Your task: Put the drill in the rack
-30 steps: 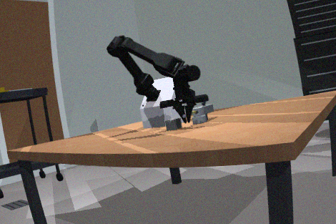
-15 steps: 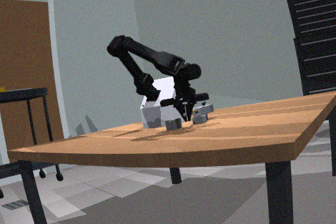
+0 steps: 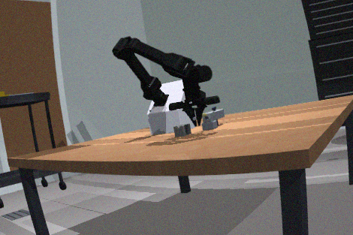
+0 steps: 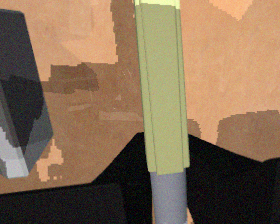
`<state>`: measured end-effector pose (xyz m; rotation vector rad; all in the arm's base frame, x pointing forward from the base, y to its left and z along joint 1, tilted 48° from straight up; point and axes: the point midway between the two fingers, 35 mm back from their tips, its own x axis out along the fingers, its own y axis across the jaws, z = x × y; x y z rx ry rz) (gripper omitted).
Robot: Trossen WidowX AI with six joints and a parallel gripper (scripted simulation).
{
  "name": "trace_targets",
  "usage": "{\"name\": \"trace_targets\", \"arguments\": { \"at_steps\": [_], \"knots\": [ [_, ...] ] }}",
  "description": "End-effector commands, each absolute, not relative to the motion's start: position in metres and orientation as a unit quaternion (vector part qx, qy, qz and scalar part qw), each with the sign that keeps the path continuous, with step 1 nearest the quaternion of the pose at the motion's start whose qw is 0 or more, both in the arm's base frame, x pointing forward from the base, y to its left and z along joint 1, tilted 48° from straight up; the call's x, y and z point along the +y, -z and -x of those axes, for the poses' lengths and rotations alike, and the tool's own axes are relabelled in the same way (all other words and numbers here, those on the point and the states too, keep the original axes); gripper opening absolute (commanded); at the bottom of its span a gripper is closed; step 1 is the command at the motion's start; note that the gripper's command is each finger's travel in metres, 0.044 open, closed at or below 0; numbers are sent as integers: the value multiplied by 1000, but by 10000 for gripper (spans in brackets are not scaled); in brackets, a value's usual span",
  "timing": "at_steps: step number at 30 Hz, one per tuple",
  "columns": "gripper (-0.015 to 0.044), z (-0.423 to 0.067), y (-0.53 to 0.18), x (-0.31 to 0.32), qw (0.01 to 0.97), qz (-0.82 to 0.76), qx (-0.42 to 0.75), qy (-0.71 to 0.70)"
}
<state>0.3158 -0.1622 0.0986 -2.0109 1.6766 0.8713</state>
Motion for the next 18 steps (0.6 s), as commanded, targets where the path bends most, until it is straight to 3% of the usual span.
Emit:
{"name": "trace_targets", "arguments": {
  "at_steps": [1,18],
  "knots": [
    [0,-315,-101,-160,191,716,597,-307],
    [0,-315,-102,-154,191,716,597,-307]
  ]
}}
